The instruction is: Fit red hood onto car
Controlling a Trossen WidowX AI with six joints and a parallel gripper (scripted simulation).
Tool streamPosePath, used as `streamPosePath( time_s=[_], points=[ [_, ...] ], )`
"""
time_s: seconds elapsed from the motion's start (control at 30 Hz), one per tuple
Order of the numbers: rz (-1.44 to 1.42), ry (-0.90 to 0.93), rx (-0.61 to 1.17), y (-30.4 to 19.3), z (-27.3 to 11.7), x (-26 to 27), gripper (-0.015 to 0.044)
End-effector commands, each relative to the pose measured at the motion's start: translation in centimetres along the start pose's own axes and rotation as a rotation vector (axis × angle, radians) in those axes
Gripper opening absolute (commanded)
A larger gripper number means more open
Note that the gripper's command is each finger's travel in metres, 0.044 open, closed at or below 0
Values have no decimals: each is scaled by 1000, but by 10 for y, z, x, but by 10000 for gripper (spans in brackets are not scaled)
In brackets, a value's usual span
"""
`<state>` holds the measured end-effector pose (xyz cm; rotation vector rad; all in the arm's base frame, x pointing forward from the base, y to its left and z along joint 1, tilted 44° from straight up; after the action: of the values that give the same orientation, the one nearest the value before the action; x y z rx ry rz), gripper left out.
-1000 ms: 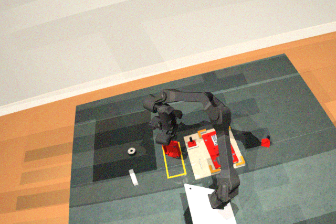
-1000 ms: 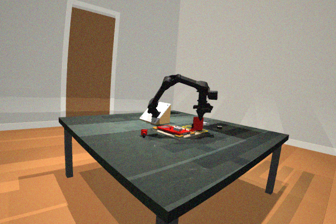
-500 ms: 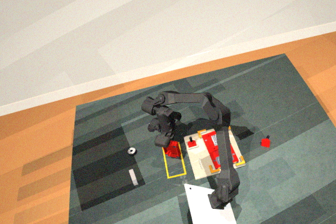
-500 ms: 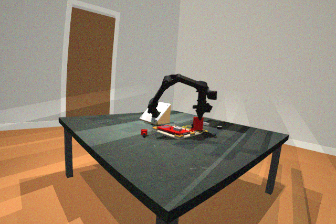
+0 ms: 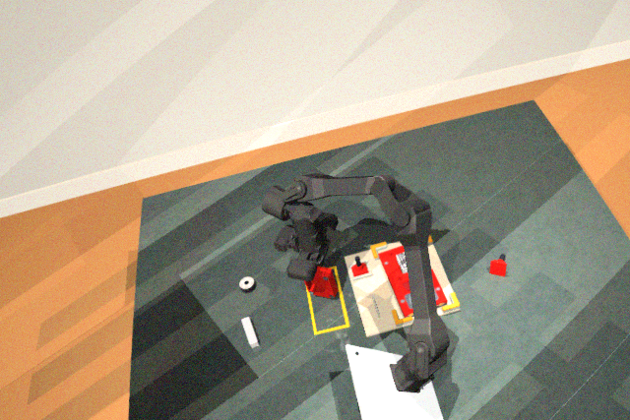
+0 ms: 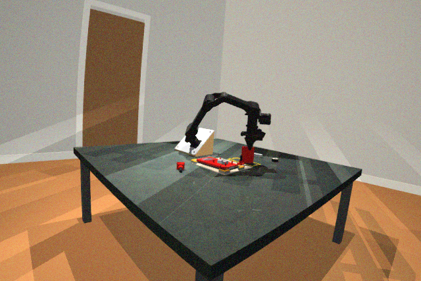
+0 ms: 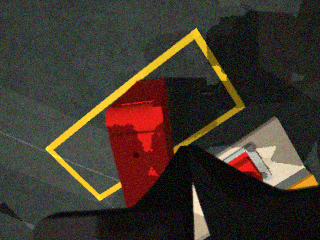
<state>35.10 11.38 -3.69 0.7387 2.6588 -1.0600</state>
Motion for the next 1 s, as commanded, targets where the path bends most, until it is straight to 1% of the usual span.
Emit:
streamPosePath(
  time_s=[0.0, 0.97],
  points=[
    [2, 2, -5, 1, -1, 6, 0],
    [1, 3, -5, 2, -1, 32, 0]
  ],
)
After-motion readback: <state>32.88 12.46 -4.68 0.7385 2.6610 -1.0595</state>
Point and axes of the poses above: the point midway between the two fingers, 35 mm back from their tips, its own z axis out along the fingers, its own x axis across the jaws, y = z × x, the point moved 1 cm from there along -z, back along the fingers, and after that the axes turned 2 degrees about -z, right-handed, at the moved point
